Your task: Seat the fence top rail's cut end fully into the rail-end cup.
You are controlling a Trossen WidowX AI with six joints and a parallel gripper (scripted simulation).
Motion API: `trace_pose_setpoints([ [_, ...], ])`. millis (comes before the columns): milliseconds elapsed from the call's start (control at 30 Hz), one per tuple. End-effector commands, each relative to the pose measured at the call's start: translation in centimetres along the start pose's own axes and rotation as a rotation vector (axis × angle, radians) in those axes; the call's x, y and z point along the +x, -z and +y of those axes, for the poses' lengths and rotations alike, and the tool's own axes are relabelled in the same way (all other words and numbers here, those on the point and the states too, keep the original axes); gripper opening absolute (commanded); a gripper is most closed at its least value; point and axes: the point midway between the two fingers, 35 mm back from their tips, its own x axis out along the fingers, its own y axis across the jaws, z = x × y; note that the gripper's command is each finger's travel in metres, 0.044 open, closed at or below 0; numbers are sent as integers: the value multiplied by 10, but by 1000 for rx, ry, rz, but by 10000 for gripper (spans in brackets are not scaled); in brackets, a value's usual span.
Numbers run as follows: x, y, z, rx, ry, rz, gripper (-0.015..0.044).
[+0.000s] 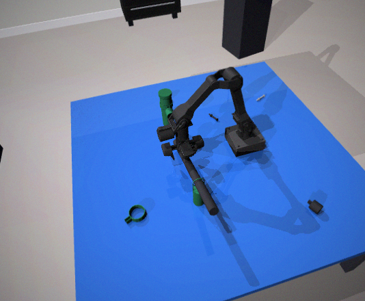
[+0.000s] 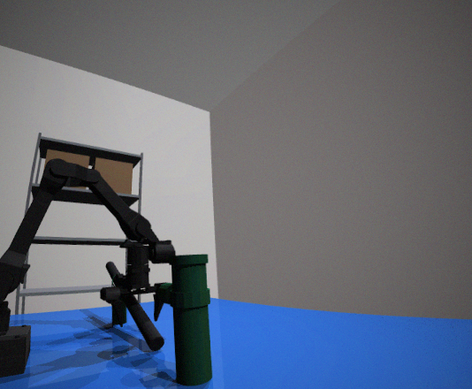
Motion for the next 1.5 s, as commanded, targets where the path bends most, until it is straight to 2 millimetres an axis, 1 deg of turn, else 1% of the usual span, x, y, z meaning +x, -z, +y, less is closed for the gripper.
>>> trace_pose_setpoints([
  [0,4,1,2,-3,-6,7,414],
  [300,4,1,2,-3,-6,7,177],
  [533,4,1,2,-3,-6,7,131],
  [700,-1,0,1,-3,-6,7,0],
  [800,-4,2,0,-2,-6,19,0],
  [900,-14,8,-1,-3,-7,66,0],
  [1167,-63,36,-2,-9,-9,274,0],
  [1233,-71,40,-2,-11,-9,304,0],
  [1300,-74,41,-2,-11,-9,314,0],
  [1467,-72,40,-1,-12,-11,308,0],
])
